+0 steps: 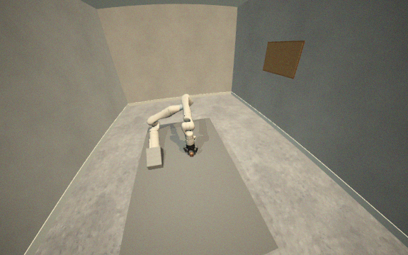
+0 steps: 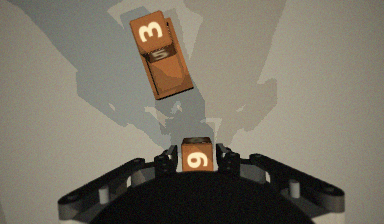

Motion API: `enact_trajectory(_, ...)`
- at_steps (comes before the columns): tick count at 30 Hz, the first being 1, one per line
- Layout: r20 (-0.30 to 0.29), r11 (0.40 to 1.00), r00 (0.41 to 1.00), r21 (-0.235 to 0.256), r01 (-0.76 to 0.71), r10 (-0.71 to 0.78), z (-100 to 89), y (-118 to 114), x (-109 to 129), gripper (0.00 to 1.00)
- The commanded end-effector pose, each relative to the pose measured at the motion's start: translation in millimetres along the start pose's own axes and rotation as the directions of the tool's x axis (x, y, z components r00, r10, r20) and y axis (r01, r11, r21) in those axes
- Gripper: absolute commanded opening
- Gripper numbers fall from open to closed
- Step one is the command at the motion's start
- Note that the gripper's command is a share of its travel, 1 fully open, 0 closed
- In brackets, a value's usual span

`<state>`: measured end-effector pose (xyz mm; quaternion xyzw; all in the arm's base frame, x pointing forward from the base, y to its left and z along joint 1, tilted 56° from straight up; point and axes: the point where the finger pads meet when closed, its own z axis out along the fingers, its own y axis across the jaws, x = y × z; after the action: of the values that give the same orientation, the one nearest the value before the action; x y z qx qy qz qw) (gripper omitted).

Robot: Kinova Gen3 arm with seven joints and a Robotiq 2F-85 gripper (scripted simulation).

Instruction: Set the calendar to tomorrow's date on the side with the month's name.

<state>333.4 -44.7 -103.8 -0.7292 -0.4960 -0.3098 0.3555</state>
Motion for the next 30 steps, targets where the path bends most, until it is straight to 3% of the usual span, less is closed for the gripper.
enact_trajectory(1,0.001,1.0,1.0,-0.002,0.0,0.0,-0.8,0.4,-0.2,0.48)
enact_trajectory(27,0.001,1.0,1.0,-0.002,0.0,0.0,-0.8,0.4,-0.2,0.48)
enact_trajectory(28,0.001,1.0,1.0,-0.002,0.0,0.0,-0.8,0.4,-0.2,0.28)
enact_trajectory(30,0.001,1.0,1.0,-0.002,0.0,0.0,-0.8,0.4,-0.2,0.28)
